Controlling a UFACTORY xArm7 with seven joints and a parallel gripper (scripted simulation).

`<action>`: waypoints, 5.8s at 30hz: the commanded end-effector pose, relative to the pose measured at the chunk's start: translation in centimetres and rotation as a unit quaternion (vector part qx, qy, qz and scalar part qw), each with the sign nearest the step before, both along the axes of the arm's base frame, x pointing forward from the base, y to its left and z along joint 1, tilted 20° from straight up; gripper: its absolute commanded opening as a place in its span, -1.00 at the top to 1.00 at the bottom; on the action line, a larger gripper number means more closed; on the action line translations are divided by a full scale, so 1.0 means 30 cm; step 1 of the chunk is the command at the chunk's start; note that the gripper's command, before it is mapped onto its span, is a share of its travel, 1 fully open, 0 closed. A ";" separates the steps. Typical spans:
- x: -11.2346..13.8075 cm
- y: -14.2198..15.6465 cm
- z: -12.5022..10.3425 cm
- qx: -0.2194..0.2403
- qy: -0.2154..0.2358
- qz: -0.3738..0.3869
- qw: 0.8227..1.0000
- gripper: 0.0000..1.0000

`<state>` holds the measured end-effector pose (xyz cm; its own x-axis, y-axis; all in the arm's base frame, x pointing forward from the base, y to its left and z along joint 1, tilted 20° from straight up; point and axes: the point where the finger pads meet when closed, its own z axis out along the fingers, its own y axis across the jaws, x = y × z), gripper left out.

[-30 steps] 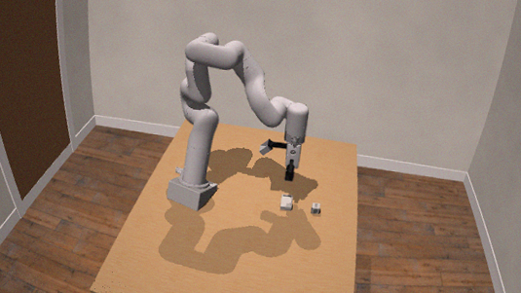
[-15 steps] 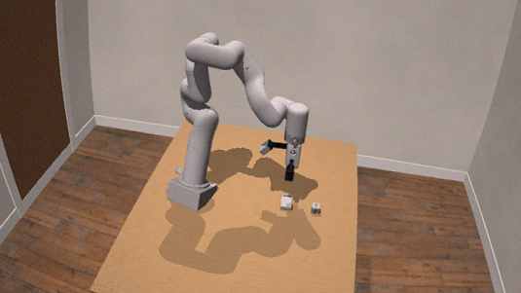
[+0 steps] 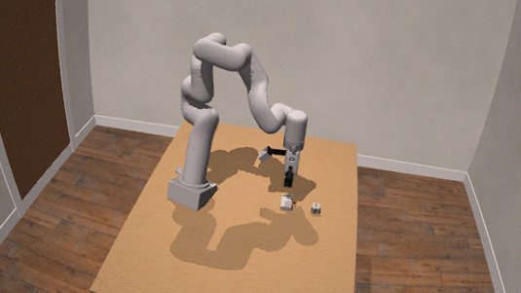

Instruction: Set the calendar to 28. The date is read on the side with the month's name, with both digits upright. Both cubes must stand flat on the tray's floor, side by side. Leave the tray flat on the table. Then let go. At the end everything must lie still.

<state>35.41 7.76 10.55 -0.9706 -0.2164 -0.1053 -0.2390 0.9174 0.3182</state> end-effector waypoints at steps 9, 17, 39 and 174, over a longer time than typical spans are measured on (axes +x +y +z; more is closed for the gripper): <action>0.014 0.031 -0.085 0.003 -0.001 0.000 1.000 0.43; 0.015 0.038 -0.106 0.003 -0.001 0.000 1.000 0.43; 0.015 0.038 -0.107 0.003 -0.001 0.000 1.000 0.43; 0.027 0.068 -0.188 0.003 -0.001 0.000 1.000 0.43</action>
<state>36.09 9.83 4.84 -0.9704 -0.2173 -0.1057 -0.2402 0.9156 0.3226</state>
